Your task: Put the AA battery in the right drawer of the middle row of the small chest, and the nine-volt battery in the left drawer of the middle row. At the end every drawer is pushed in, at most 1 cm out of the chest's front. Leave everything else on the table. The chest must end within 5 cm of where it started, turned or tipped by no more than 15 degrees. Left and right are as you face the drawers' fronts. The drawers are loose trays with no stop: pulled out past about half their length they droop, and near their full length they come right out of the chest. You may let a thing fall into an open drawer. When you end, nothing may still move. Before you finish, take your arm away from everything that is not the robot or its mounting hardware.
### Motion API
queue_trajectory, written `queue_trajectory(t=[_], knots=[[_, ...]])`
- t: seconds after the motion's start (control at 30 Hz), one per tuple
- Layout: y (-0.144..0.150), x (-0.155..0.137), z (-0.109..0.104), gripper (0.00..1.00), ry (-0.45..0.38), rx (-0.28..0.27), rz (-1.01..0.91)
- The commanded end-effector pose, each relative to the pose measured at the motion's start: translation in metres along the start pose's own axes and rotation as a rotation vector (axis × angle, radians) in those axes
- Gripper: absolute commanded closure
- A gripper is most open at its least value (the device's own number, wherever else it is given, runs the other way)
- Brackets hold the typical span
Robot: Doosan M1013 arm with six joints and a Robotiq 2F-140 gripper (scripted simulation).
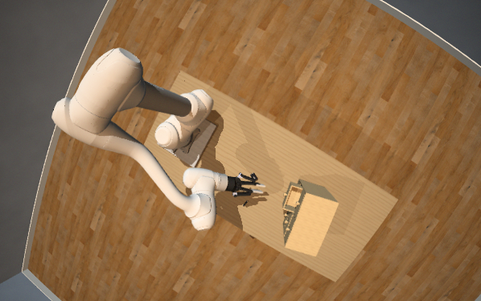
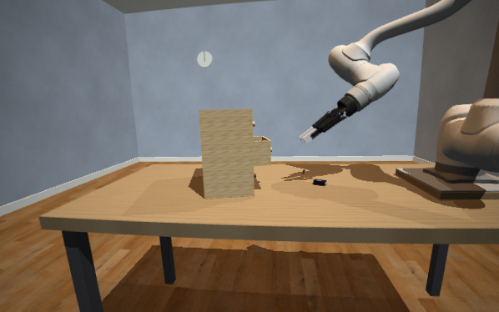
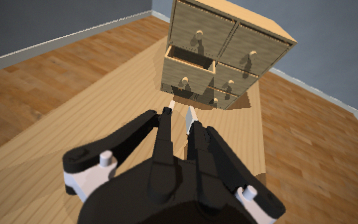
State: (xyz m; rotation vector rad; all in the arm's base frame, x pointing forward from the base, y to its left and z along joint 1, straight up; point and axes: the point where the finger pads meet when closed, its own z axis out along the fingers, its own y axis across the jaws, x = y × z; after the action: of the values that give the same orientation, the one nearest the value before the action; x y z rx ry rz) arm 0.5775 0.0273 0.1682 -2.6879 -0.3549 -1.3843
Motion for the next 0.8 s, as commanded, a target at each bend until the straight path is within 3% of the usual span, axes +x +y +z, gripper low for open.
queue_trajectory(t=[0.0, 0.4, 0.77], knots=[[0.000, 0.004, -0.006, 0.80, -0.070, 0.019, 0.002], [0.000, 0.006, -0.018, 0.80, -0.171, 0.020, 0.001], [0.000, 0.009, -0.036, 0.80, -0.324, 0.020, -0.001]])
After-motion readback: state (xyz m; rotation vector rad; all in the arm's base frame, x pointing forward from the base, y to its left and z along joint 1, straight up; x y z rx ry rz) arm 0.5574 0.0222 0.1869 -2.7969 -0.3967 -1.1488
